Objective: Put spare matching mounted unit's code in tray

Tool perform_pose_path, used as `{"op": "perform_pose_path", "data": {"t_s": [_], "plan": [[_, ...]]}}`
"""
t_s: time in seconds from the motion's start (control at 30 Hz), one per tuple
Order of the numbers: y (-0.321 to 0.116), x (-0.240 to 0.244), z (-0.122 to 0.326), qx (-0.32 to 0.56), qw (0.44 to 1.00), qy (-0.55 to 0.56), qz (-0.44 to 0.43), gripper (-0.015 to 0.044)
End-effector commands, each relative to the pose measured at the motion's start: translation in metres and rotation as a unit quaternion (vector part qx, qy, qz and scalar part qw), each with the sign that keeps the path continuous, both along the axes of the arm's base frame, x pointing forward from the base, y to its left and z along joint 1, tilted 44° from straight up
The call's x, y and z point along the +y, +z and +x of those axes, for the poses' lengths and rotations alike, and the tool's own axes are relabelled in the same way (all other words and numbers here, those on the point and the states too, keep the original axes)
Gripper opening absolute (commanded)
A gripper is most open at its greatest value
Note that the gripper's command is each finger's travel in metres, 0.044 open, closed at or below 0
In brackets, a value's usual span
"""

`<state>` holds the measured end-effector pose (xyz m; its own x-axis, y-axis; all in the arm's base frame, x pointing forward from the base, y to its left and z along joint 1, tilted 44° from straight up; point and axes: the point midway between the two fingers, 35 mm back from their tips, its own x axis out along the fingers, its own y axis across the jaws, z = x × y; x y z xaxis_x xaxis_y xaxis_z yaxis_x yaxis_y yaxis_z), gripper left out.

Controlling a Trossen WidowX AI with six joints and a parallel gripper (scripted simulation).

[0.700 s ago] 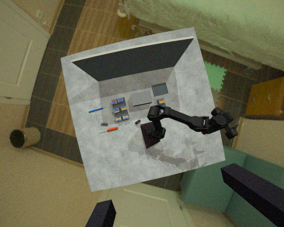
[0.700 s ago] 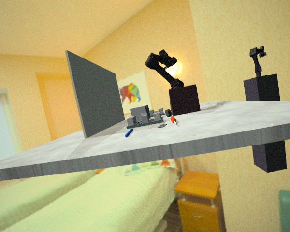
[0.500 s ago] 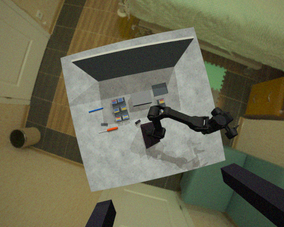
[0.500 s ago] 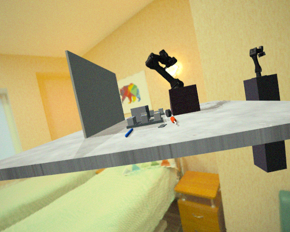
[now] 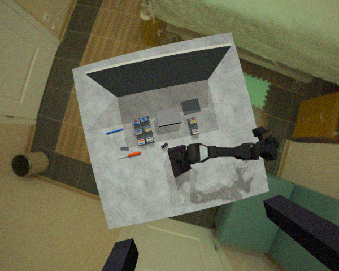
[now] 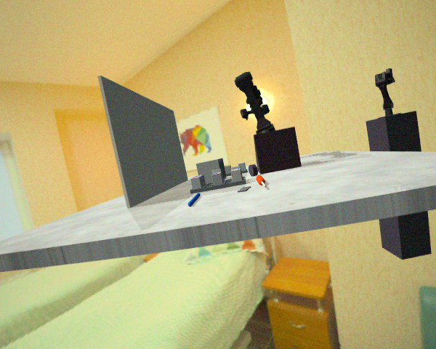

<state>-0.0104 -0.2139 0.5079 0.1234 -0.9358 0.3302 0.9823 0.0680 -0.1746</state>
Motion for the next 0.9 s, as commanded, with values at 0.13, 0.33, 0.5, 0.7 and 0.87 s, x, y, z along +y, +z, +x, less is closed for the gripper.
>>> {"op": "perform_pose_path", "data": {"t_s": [0.13,0.33,0.5,0.7,0.87], "plan": [[-0.034,-0.056,0.03,-0.076,0.987,0.075,0.116,0.044],[-0.087,-0.096,0.095,-0.108,0.949,0.14,0.261,0.044],[-0.139,-0.105,0.164,-0.091,0.903,0.174,0.383,0.044],[-0.207,-0.083,0.25,-0.018,0.84,0.184,0.511,0.044],[-0.261,-0.037,0.312,0.086,0.792,0.176,0.578,0.044]]}}
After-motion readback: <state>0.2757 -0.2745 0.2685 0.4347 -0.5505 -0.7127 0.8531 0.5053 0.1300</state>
